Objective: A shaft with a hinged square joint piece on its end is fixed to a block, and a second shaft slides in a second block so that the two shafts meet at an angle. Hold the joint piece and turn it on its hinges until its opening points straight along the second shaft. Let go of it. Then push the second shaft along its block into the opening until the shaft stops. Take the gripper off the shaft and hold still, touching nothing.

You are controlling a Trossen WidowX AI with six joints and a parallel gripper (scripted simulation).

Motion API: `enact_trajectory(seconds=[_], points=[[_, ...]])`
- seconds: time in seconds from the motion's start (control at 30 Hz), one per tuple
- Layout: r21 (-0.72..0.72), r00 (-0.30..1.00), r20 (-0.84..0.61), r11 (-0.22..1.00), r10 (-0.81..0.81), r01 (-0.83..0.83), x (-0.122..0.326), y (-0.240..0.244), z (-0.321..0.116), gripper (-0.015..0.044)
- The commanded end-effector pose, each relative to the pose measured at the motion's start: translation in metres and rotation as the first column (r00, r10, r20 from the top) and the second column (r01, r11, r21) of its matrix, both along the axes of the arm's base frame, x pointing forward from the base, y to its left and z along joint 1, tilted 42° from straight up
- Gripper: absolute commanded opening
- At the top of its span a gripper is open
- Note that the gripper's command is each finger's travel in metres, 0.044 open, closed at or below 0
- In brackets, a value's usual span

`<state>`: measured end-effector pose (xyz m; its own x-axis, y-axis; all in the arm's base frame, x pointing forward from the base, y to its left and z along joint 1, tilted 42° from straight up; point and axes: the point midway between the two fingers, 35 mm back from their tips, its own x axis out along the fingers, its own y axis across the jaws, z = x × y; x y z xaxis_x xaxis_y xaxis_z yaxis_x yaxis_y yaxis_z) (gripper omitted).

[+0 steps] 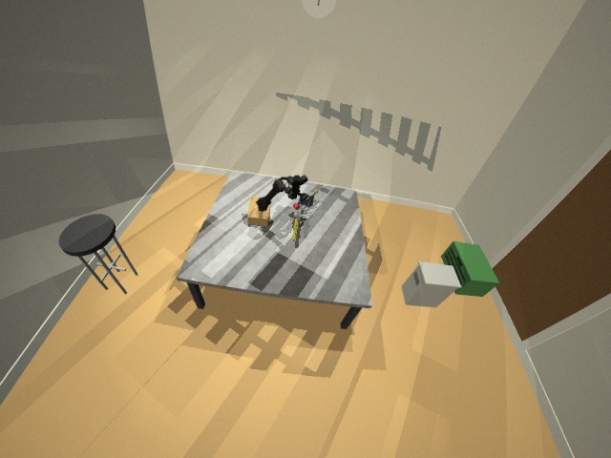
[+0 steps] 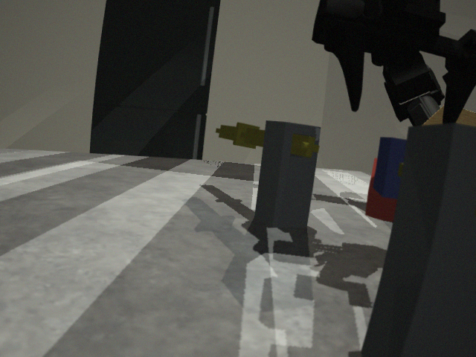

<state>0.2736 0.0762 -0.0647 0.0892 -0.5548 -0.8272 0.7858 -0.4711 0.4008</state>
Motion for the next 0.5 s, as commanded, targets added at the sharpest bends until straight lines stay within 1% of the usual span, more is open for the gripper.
enact_trajectory(seconds=[0.0,0.2,0.47], points=[[0.027,0.989,0.096,0.993,-0.114,0.112,-0.0004,-0.0014,0.0009,0.0440],[0.074,0.949,0.194,0.969,-0.248,0.237,-0.0010,-0.0025,0.0005,0.0440],[0.076,0.948,0.197,0.967,-0.252,0.241,-0.0009,-0.0049,-0.0028,0.0440]])
